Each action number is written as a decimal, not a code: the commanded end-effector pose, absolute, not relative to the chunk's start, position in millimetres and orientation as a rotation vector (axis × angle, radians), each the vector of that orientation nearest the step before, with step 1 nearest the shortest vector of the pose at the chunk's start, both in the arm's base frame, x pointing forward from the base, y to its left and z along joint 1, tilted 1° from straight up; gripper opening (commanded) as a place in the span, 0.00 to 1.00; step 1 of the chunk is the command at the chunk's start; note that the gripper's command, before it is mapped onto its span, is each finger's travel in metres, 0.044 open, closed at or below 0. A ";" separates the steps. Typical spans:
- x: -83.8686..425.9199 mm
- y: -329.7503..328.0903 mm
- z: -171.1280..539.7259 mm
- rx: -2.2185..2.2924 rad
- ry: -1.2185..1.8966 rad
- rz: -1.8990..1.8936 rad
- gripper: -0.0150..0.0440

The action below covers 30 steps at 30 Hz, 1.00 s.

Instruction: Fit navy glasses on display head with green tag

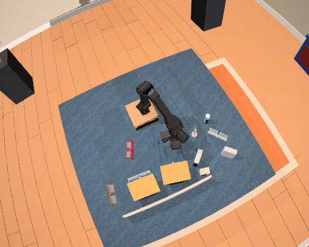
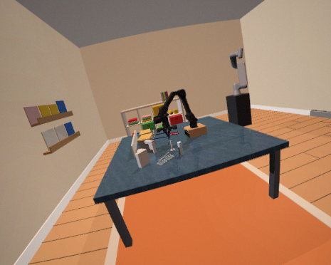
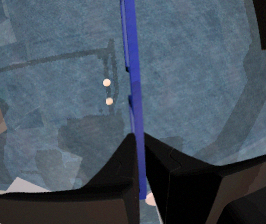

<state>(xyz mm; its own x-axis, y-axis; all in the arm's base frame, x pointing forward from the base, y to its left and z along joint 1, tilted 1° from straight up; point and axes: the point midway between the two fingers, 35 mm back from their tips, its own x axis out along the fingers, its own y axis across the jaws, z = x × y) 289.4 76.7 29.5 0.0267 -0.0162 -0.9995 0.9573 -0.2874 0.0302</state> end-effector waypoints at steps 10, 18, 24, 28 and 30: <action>307.4 71.3 30.2 1.417 1.033 -1.406 0.25; 318.1 68.0 30.6 1.416 1.033 -1.407 0.25; 326.2 65.6 31.0 1.417 1.033 -1.406 0.25; 331.6 64.0 31.2 1.417 1.033 -1.406 0.25; 334.3 63.2 31.3 1.417 1.032 -1.406 0.25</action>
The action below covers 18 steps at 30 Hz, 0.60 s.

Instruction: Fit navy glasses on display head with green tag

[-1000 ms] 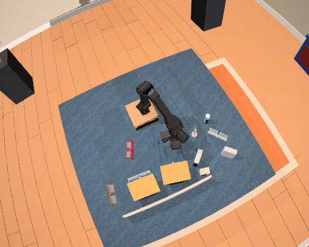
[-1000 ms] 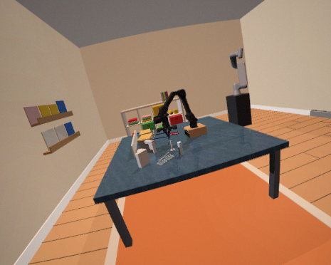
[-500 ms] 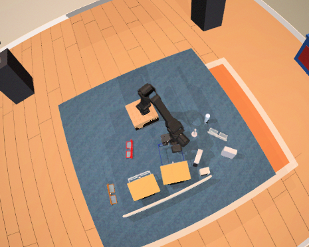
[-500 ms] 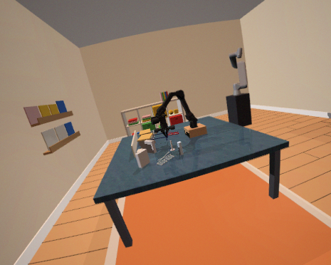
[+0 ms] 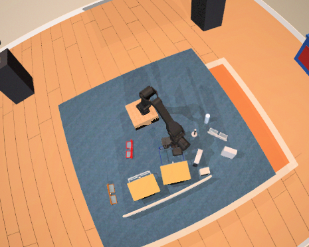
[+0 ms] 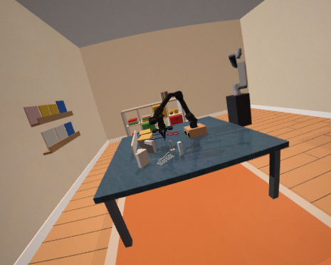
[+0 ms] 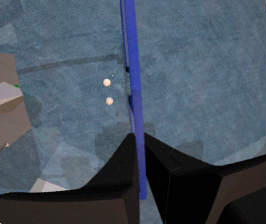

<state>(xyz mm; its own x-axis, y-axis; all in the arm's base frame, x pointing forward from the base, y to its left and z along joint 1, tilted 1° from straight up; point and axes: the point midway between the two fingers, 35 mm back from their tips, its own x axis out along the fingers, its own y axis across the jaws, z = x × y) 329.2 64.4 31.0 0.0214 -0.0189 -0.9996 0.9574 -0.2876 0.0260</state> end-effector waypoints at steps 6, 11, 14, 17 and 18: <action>342.3 60.8 31.6 1.417 1.032 -1.406 0.25; 349.0 58.8 32.1 1.417 1.031 -1.405 0.25; 353.0 57.6 32.6 1.417 1.031 -1.405 0.25; 357.0 56.4 32.9 1.417 1.031 -1.405 0.25; 358.4 56.0 33.0 1.417 1.031 -1.405 0.25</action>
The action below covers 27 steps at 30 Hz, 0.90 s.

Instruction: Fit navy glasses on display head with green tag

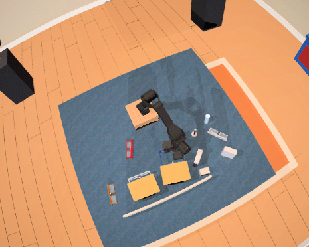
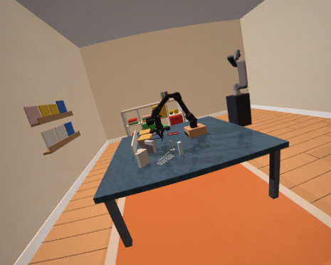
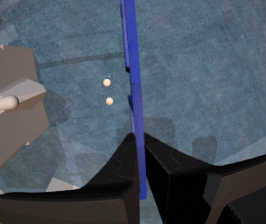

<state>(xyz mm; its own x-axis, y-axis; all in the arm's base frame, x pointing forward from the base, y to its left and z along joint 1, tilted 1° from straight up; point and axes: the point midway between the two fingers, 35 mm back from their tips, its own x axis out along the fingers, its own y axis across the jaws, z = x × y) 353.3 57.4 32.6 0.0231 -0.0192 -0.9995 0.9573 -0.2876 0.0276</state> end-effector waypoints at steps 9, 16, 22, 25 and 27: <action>370.5 52.4 33.7 1.418 1.030 -1.404 0.25; 379.9 49.6 34.2 1.418 1.029 -1.404 0.25; 387.9 47.2 34.6 1.418 1.029 -1.403 0.25; 392.0 46.0 34.8 1.418 1.029 -1.403 0.25; 394.7 45.2 34.9 1.418 1.028 -1.403 0.25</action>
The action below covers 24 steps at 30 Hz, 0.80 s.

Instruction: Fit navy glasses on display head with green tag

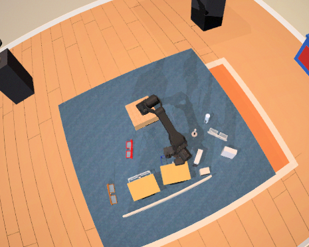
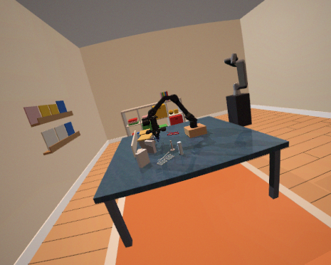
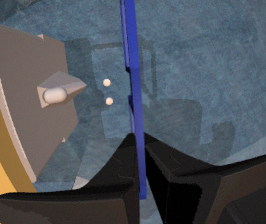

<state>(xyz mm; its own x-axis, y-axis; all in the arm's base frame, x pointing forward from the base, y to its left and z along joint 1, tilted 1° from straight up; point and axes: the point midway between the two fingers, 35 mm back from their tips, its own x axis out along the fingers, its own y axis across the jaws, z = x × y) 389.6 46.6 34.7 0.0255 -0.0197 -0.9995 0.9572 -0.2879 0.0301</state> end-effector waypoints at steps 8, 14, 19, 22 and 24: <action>405.5 42.0 34.3 1.419 1.028 -1.402 0.25; 413.7 39.5 34.3 1.419 1.027 -1.402 0.25; 419.1 37.9 34.5 1.419 1.027 -1.401 0.25; 420.6 37.5 34.5 1.419 1.027 -1.401 0.25; 421.5 37.2 34.6 1.419 1.027 -1.401 0.25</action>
